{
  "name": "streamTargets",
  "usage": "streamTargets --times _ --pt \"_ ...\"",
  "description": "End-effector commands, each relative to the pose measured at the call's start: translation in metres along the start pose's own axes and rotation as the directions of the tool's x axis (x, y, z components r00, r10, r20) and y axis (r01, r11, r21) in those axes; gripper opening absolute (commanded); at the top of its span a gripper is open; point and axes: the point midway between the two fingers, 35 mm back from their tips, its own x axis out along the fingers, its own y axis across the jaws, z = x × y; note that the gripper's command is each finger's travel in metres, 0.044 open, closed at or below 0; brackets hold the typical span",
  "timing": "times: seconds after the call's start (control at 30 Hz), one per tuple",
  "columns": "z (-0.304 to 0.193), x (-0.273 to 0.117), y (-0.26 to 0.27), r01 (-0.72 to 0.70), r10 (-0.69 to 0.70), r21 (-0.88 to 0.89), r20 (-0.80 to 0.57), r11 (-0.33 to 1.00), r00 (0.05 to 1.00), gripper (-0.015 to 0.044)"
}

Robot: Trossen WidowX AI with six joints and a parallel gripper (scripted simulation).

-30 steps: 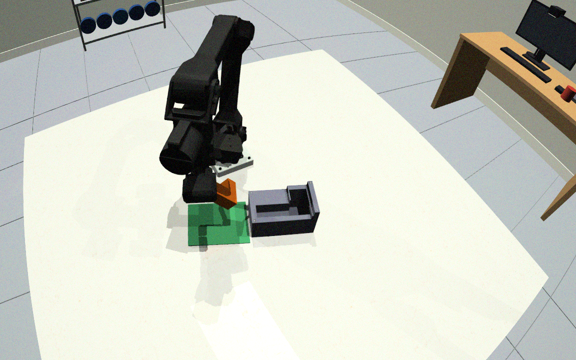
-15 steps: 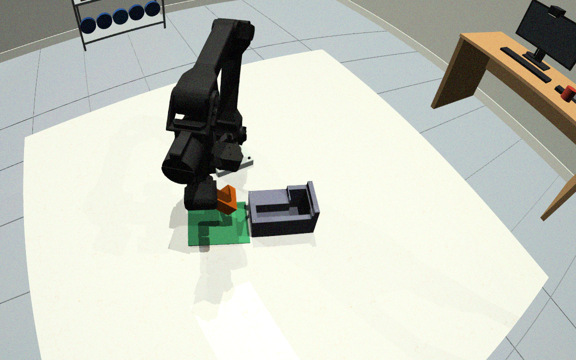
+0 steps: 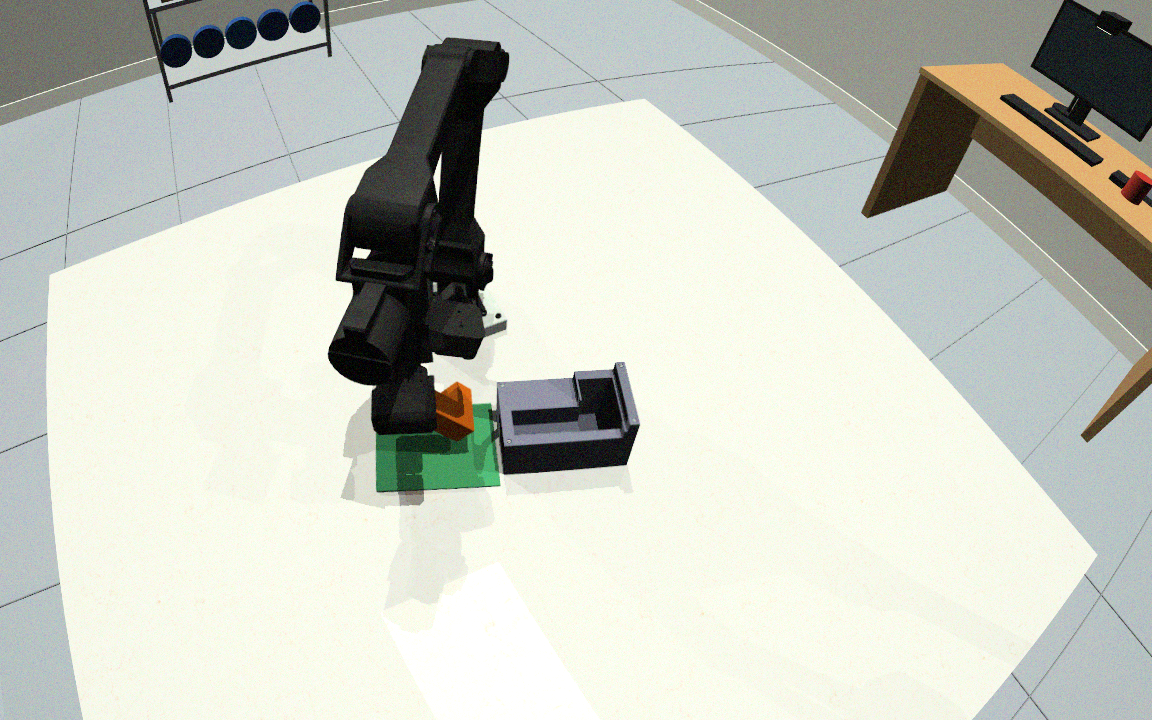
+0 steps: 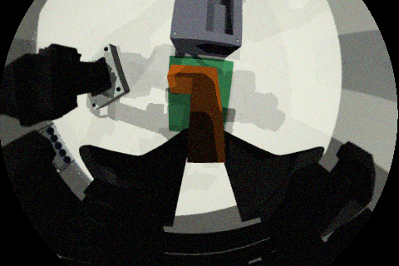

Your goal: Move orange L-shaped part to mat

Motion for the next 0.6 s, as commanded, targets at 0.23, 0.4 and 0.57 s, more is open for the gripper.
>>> streamTargets --times 0.23,0.4,0.57 --pt "0.000 0.018 0.000 -0.002 0.002 -0.005 0.002 1.000 1.000 0.0000" --pt "0.000 0.025 0.000 -0.002 0.002 -0.005 0.002 1.000 1.000 0.0000" --pt "0.000 0.031 0.001 -0.002 0.002 -0.005 0.002 1.000 1.000 0.0000"
